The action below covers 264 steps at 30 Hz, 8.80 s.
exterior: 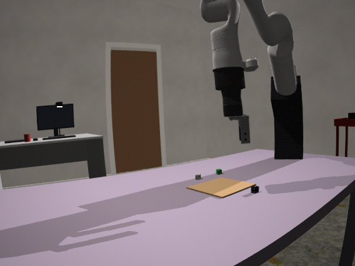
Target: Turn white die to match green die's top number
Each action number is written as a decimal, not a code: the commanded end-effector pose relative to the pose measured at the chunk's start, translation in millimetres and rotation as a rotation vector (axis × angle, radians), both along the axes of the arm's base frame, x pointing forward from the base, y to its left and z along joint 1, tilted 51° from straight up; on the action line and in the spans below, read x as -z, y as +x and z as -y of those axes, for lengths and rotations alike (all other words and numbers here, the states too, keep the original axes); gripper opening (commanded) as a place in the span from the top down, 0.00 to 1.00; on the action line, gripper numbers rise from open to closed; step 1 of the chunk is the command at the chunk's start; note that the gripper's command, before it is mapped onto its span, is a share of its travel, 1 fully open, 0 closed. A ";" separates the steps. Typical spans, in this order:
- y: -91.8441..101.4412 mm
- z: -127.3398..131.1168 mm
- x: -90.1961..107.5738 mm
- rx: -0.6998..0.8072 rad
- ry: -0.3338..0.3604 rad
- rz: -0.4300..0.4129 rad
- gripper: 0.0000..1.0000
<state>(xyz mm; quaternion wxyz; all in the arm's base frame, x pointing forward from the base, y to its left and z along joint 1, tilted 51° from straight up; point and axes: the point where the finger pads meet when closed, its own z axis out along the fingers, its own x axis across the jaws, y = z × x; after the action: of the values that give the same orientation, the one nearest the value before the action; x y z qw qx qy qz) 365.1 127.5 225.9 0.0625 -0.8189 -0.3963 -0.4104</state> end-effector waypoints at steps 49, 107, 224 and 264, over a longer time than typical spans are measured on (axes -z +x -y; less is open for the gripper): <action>38.4 153.9 59.3 0.831 0.774 -0.505 0.00; 39.3 184.2 94.4 0.877 0.821 -0.524 0.00; 75.1 164.6 118.5 -0.988 -0.983 0.682 0.36; 83.8 158.5 127.4 -0.987 -0.983 0.682 0.36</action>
<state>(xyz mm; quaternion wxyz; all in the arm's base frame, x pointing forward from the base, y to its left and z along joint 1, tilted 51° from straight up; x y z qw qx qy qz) 445.6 -33.5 99.6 -0.2569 -0.3119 -0.8494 -0.3394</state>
